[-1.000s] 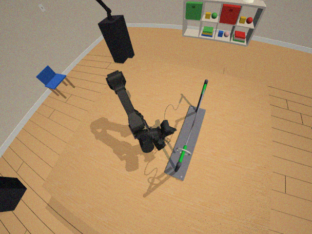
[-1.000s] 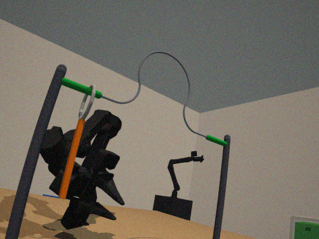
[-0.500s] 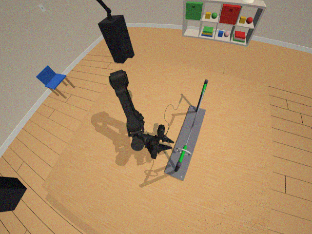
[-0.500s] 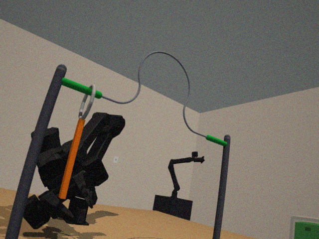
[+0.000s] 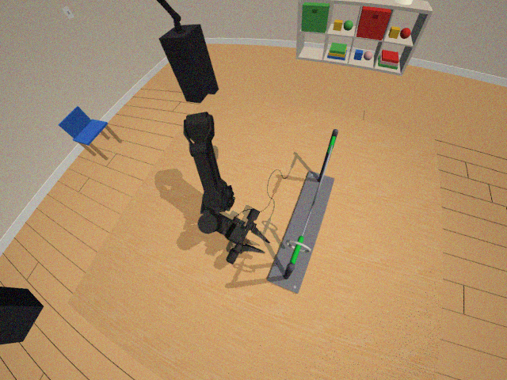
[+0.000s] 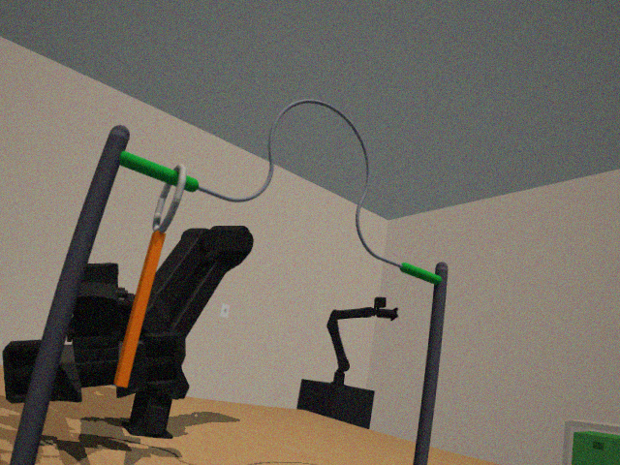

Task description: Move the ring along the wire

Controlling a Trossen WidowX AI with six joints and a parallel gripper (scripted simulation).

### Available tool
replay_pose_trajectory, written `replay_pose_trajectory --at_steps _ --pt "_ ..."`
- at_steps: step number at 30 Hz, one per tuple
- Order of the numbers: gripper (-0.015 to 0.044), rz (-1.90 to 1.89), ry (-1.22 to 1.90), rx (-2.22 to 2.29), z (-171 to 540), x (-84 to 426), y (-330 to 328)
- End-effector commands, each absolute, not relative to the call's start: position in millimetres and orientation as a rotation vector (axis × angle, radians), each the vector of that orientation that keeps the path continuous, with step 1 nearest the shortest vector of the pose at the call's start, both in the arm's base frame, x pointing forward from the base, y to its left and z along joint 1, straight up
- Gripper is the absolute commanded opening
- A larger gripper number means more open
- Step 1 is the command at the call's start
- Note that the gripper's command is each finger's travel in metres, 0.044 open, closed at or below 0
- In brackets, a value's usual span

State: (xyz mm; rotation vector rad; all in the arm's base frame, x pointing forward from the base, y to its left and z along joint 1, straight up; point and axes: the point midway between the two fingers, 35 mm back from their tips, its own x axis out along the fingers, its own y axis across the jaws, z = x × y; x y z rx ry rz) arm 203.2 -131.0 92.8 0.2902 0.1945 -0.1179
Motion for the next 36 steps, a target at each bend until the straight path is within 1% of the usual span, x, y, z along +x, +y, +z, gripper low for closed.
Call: replay_pose_trajectory --at_steps 1,12,20,36 --pt "0.0160 -0.126 0.190 0.266 93 202 -132" --pt "0.0160 -0.044 0.080 -0.006 134 250 -135" --pt "0.0160 -0.043 0.078 -0.010 135 253 -136" --pt "0.0160 -0.043 0.078 -0.010 136 276 -139"
